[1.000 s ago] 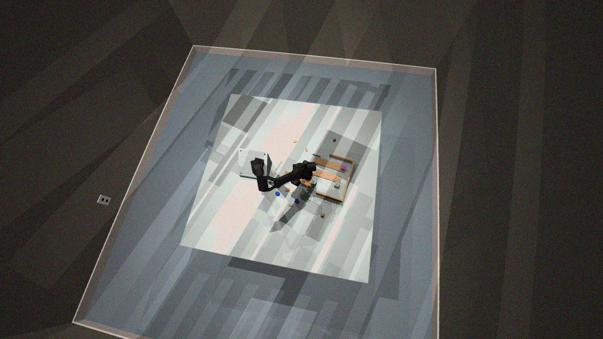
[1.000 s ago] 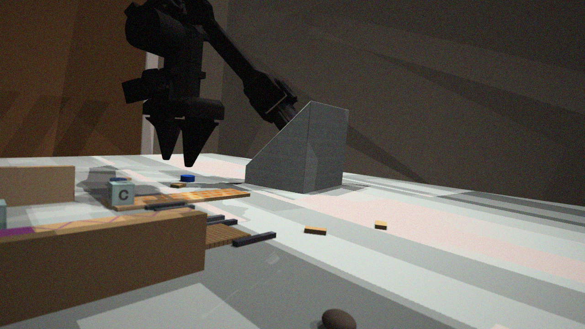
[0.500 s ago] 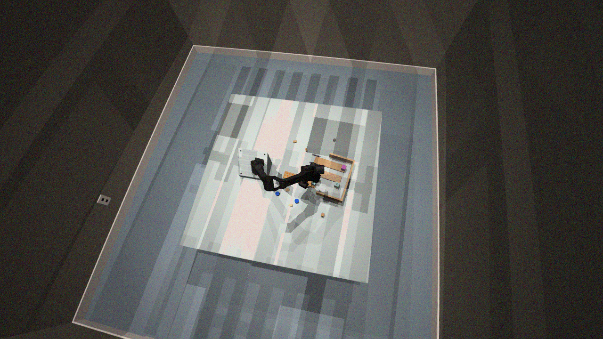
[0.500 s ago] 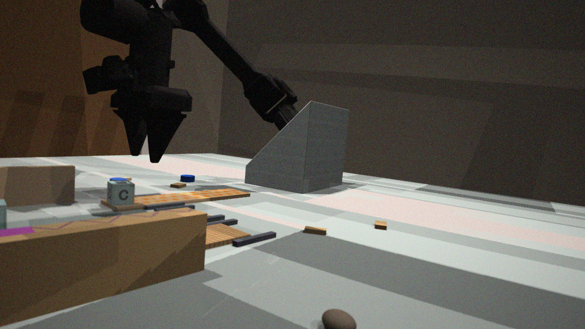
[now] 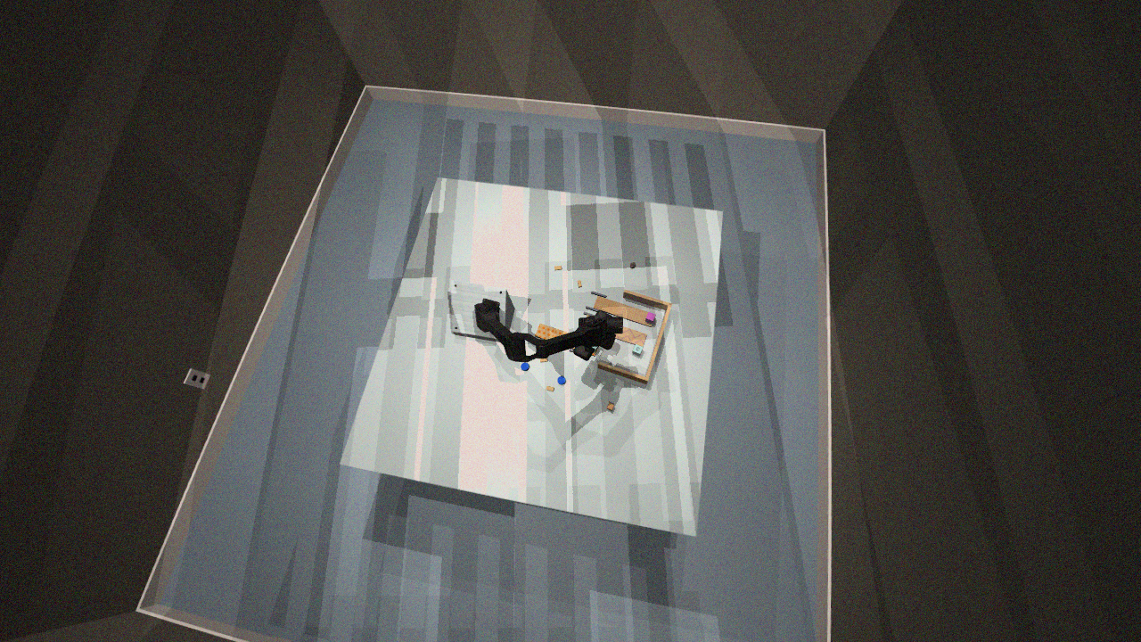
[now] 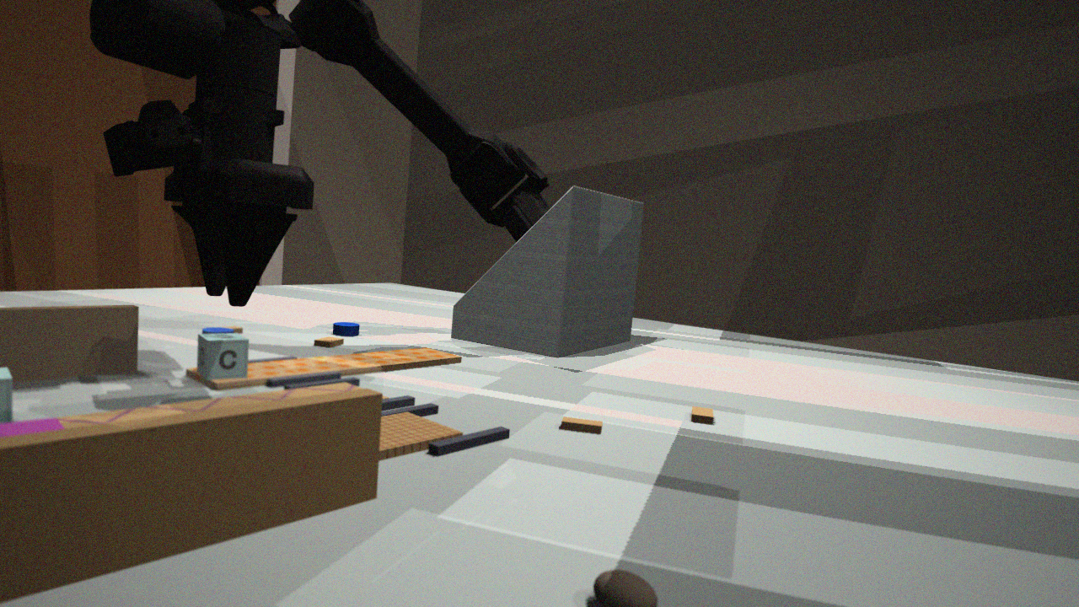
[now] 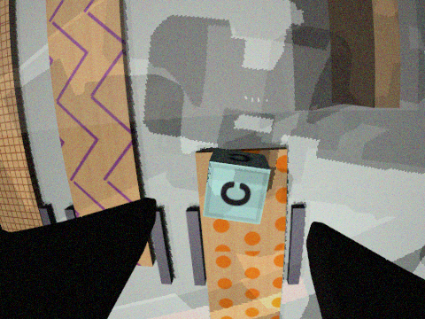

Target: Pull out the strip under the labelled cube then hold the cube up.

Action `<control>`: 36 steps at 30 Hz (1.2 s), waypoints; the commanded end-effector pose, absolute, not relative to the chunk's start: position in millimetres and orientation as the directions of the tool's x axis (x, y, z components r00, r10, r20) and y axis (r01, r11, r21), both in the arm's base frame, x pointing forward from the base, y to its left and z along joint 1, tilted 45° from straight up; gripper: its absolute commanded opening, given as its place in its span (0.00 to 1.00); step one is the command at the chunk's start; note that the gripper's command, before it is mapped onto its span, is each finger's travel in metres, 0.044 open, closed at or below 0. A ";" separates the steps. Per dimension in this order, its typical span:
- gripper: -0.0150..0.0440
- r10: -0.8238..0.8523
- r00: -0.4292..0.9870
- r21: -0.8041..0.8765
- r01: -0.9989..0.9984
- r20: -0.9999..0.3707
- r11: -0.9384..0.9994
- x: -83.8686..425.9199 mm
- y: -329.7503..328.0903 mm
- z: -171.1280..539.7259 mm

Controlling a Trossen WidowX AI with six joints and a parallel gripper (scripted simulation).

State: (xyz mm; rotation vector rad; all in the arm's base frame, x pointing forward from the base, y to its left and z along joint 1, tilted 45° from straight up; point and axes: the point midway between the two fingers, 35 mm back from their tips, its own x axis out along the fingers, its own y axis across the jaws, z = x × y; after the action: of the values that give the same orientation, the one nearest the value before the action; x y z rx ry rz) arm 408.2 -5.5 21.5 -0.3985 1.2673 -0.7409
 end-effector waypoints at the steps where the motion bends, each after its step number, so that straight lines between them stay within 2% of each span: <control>1: 0.68 -0.698 0.107 -0.654 0.274 -0.708 0.705 409.7 -12.4 14.2; 36: 0.68 -0.700 0.107 -0.656 0.274 -0.706 0.703 414.3 -43.5 -15.4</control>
State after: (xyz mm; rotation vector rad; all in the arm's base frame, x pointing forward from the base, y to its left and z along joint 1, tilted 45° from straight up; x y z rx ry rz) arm 415.4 -41.8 -13.2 -0.3999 1.2681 -0.7462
